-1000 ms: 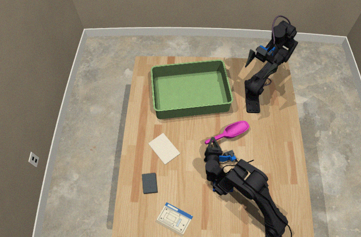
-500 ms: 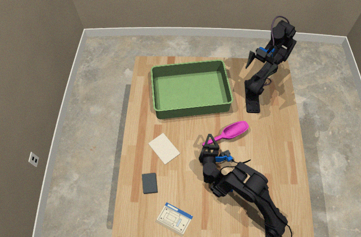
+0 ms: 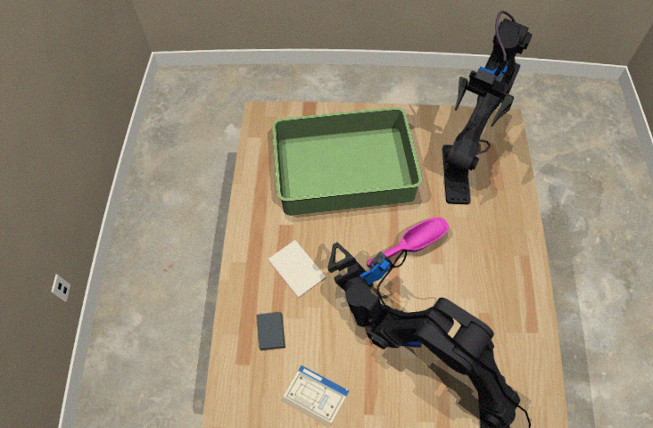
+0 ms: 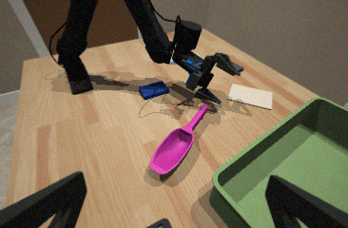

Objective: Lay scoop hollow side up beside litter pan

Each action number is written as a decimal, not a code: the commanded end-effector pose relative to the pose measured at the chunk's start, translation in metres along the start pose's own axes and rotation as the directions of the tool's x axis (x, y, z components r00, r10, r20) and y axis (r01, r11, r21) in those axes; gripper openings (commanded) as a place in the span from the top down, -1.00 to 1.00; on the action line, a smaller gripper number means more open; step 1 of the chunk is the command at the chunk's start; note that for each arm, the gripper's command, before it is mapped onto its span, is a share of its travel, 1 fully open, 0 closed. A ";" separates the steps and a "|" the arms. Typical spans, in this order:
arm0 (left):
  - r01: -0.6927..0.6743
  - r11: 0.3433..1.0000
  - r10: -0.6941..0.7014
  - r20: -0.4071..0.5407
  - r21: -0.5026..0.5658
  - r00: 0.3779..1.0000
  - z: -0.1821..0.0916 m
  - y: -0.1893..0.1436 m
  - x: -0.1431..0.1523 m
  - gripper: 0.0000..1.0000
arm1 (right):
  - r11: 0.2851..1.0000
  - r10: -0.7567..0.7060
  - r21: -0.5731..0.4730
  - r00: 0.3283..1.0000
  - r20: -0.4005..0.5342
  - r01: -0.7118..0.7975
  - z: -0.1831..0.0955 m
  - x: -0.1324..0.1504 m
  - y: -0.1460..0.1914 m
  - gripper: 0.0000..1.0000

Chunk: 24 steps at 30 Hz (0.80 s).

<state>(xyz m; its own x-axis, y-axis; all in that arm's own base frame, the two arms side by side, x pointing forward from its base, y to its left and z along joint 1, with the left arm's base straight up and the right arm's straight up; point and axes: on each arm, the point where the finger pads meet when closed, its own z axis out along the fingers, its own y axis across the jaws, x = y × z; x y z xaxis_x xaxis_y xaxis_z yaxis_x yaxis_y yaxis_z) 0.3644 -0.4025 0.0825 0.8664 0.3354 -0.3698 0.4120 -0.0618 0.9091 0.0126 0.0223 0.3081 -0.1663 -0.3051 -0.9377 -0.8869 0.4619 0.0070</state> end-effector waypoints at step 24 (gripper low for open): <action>0.826 0.552 -0.671 -0.529 0.111 0.520 0.017 0.000 -0.090 -1.00 | 1.000 -0.013 -0.008 1.000 0.015 0.013 -0.009 -0.002 0.000 -1.00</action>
<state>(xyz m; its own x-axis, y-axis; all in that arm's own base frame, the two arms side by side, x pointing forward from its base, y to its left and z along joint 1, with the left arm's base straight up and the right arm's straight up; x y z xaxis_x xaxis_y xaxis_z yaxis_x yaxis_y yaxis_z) 0.3043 -0.4499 0.0948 0.1960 0.6422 -0.7410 0.9493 0.0651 0.3075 0.0119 0.0212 0.3068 -0.1683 -0.3104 -0.9356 -0.8874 0.4609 0.0067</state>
